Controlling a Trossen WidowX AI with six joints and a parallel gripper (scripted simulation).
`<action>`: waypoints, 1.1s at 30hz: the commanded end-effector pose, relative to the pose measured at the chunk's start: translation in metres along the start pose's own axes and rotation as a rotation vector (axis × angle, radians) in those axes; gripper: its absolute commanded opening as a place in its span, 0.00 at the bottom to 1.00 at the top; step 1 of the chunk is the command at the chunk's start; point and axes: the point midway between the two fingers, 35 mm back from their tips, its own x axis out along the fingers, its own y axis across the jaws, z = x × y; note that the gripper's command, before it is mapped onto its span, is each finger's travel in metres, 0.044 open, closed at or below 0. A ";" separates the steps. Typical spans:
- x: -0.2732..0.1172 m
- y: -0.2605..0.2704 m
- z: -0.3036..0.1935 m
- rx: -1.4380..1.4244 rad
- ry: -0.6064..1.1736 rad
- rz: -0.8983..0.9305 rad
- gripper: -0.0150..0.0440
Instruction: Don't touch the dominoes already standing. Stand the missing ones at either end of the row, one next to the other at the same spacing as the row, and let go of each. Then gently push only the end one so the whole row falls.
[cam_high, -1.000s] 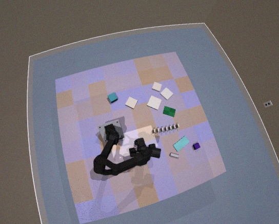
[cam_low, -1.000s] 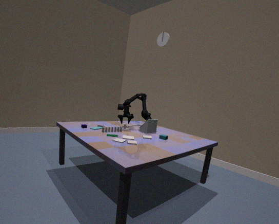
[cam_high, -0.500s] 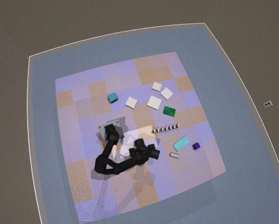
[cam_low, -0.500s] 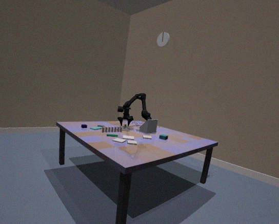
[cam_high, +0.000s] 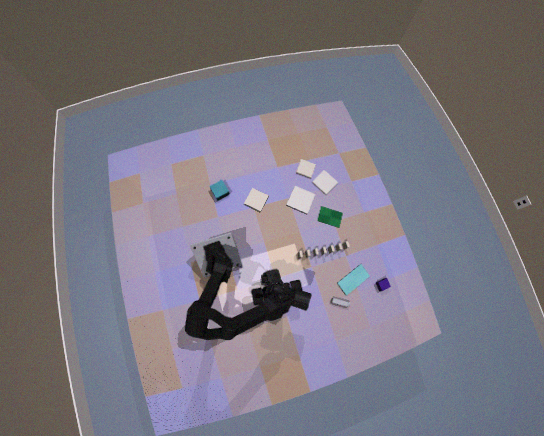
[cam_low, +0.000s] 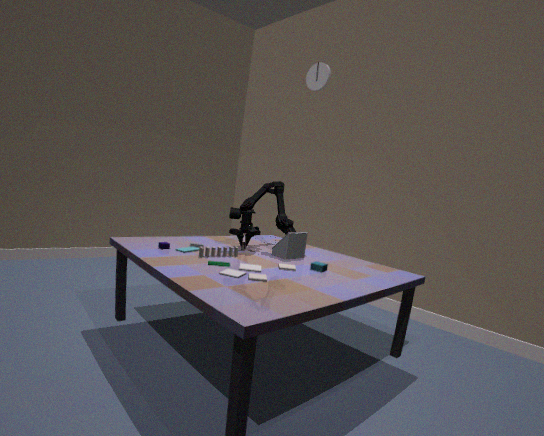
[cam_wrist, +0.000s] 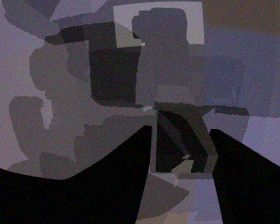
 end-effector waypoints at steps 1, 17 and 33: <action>0.001 0.000 0.001 -0.004 -0.003 -0.001 0.44; -0.101 -0.008 0.006 0.001 -0.029 0.009 0.44; -0.136 -0.016 0.013 0.199 -0.013 0.003 0.44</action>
